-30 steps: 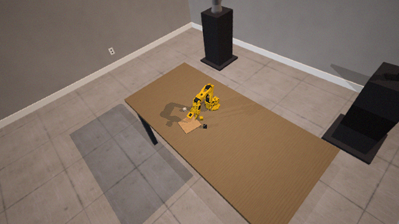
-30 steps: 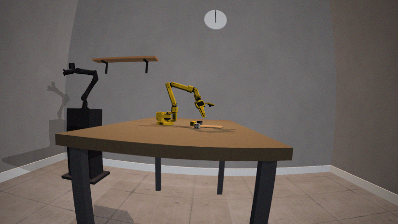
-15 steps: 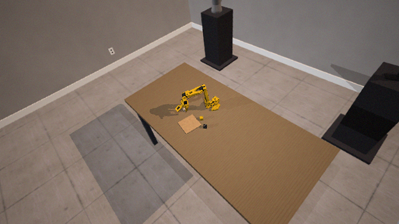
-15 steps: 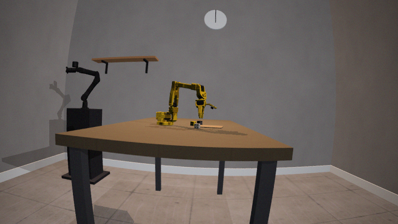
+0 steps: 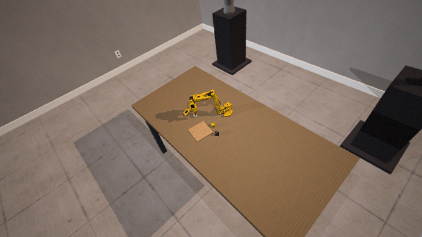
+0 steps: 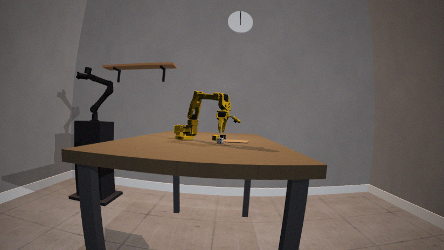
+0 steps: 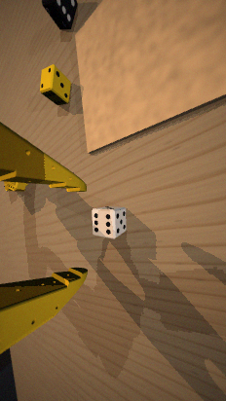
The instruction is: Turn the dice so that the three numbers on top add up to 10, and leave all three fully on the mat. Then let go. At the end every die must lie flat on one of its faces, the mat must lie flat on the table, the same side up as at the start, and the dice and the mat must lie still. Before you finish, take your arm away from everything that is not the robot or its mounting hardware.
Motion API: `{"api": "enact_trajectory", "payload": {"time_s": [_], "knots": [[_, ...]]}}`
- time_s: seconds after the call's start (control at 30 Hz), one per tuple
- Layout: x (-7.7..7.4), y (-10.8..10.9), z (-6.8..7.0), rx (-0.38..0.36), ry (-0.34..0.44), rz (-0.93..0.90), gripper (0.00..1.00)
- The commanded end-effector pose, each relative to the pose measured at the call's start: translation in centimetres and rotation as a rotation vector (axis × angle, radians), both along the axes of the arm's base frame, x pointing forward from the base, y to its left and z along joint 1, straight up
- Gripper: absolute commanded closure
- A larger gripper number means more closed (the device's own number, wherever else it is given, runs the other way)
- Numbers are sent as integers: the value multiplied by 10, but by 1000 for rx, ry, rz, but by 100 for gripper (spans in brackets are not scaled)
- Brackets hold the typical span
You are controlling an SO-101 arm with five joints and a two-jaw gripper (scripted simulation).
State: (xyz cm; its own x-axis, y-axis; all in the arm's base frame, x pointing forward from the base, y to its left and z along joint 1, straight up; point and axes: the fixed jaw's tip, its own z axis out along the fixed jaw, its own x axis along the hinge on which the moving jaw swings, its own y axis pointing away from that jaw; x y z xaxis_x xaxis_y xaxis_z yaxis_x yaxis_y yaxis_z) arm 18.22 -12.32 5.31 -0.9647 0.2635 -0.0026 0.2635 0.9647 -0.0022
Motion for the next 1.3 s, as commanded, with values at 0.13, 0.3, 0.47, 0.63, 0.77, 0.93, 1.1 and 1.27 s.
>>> {"api": "enact_trajectory", "payload": {"time_s": [0.13,0.3,0.47,0.63,0.77,0.93,1.1,1.27], "knots": [[4,-5,9,-27,-38,0,69],[4,-5,9,-27,-38,0,69],[-1,-7,12,-23,-32,-2,69],[-1,-7,12,-23,-32,-2,69],[-1,-7,12,-23,-32,-2,69],[-1,-7,12,-23,-32,-2,69],[-1,-7,12,-23,-32,-2,69],[-1,-7,9,-23,-32,-2,69]]}}
